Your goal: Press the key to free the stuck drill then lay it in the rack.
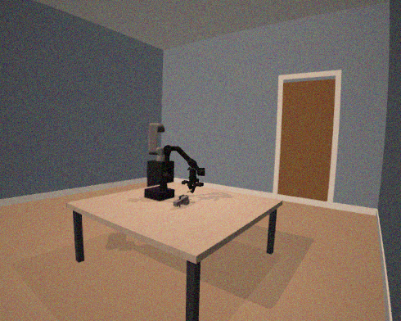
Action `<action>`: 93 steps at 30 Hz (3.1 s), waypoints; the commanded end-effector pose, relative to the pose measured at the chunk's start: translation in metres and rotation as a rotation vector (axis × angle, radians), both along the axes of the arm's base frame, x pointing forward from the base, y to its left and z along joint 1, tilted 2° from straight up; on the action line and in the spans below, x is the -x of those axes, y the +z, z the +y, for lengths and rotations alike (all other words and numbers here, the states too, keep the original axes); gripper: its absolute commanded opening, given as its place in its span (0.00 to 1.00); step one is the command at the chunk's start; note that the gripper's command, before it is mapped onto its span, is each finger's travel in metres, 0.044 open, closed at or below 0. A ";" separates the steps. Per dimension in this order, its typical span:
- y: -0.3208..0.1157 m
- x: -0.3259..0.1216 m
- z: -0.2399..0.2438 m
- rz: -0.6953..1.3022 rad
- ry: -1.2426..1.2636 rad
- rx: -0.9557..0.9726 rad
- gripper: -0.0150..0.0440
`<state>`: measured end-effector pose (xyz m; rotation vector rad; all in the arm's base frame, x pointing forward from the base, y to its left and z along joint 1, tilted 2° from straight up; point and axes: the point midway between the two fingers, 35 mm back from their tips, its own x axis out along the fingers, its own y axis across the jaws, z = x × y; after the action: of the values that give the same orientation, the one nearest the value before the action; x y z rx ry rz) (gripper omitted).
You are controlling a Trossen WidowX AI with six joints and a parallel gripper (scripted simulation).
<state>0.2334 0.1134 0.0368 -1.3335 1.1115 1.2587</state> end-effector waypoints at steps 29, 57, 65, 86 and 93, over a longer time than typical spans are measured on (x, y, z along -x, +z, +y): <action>0.004 0.007 0.001 -0.006 0.000 0.001 0.25; -0.009 0.060 0.003 -0.002 0.000 0.001 0.25; -0.014 0.066 0.003 -0.001 0.000 0.001 0.25; -0.042 0.065 0.003 -0.001 0.000 0.001 0.25; -0.051 0.064 0.004 -0.001 0.000 0.001 0.25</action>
<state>0.1695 0.1185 -0.0089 -1.3329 1.1044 1.2612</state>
